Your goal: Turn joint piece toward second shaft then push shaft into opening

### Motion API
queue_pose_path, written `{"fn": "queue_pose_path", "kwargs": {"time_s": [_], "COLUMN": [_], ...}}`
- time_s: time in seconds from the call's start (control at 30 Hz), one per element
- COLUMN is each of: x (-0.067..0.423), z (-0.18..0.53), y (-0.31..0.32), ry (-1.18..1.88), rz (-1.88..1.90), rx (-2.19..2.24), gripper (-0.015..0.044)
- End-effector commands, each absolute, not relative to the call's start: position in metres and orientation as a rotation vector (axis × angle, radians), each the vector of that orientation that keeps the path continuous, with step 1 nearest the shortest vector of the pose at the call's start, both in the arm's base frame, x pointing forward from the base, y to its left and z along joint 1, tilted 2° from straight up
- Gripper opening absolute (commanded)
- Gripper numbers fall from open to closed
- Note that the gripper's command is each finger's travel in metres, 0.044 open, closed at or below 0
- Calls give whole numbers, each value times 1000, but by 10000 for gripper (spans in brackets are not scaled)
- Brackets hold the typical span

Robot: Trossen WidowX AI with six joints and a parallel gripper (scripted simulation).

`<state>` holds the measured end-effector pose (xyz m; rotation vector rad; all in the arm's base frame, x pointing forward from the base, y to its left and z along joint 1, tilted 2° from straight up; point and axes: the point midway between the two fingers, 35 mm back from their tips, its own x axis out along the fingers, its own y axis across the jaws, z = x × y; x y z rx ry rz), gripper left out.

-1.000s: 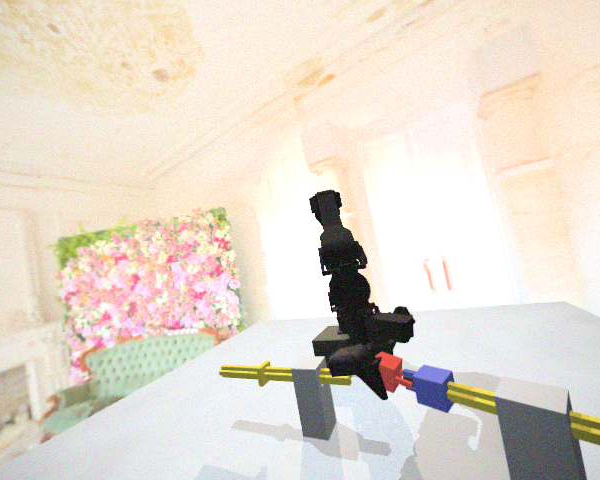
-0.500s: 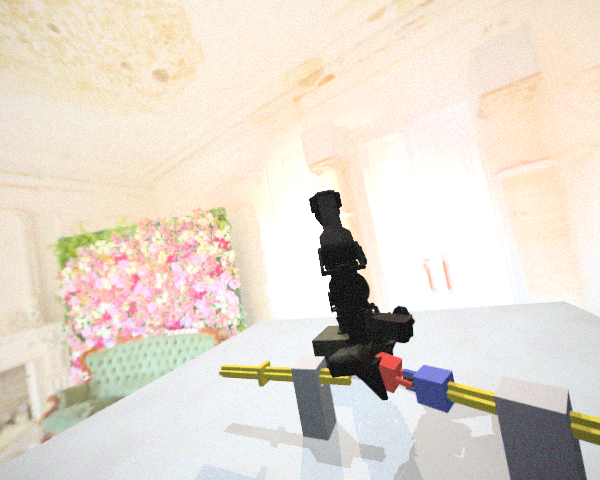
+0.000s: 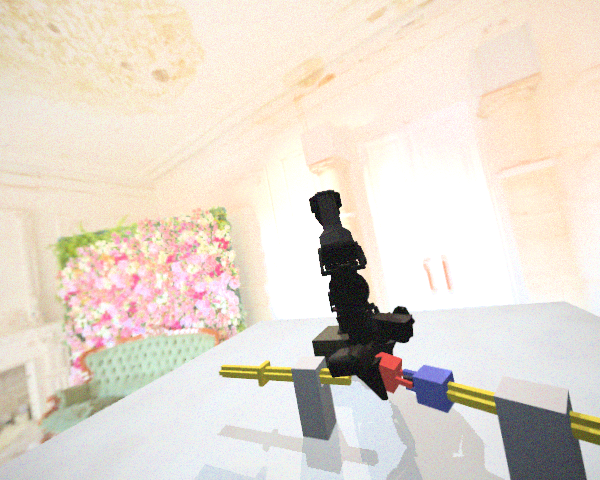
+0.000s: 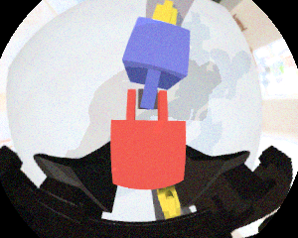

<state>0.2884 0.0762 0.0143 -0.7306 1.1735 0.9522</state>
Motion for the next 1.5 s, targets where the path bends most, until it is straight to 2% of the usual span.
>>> {"fn": "queue_pose_path", "kwargs": {"time_s": [0.0,0.13,0.23,0.6,1.0,1.47], "x": [288,288,288,288,288,288], "z": [14,14,14,14,14,41], "y": [76,76,76,76,76,79], "ry": [1174,1174,1174,1174,1179,1549], "rz": [952,952,952,952,951,813], "rx": [-731,-731,-731,-731,-733,-978], "gripper": [26,131,147,436,440,440]}}
